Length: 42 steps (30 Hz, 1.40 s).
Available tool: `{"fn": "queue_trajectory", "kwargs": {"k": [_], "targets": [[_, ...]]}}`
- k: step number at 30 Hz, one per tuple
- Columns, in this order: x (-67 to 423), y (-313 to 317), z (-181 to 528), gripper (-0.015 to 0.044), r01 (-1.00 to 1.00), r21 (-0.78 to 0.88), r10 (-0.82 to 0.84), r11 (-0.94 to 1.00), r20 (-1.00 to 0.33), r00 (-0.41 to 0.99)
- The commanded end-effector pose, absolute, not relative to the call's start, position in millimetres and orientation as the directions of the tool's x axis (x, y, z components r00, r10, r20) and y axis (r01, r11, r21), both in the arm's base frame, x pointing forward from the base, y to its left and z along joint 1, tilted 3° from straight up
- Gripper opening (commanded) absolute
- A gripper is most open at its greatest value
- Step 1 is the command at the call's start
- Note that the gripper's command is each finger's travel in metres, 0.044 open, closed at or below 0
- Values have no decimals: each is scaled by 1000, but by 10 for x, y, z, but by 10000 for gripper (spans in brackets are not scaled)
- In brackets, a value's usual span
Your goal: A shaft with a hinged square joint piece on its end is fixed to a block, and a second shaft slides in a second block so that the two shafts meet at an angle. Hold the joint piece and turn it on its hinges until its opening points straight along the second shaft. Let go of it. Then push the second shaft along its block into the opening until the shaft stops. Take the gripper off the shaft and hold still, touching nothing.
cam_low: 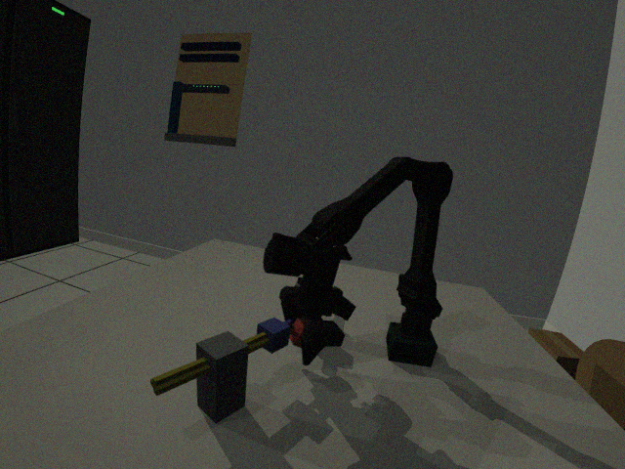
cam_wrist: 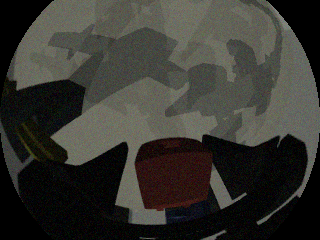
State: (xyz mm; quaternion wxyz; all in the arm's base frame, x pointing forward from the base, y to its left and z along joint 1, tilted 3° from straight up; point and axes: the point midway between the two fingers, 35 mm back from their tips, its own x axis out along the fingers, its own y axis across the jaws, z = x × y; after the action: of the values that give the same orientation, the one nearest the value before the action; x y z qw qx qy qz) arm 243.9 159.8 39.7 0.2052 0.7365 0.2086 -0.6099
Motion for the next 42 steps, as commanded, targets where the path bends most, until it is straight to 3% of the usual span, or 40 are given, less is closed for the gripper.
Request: {"fn": "queue_trajectory", "kwargs": {"k": [1, 6, 11, 19, 32, 42], "targets": [[2440, 1598, 398, 440, 557, 48, 57, -829, -984, 169], [2438, 1597, 410, 440, 557, 48, 60, -829, -983, 174], [2374, 1570, 655, 440, 557, 48, 129, -829, -953, 274], [2381, 1579, 687, 440, 558, 45, 133, -829, -952, 275], [2309, 1558, 2162, 440, 567, 44, 139, -823, -951, 275], [1936, 1300, 1877, 440, 563, 41, 146, -826, -948, 283]]}}
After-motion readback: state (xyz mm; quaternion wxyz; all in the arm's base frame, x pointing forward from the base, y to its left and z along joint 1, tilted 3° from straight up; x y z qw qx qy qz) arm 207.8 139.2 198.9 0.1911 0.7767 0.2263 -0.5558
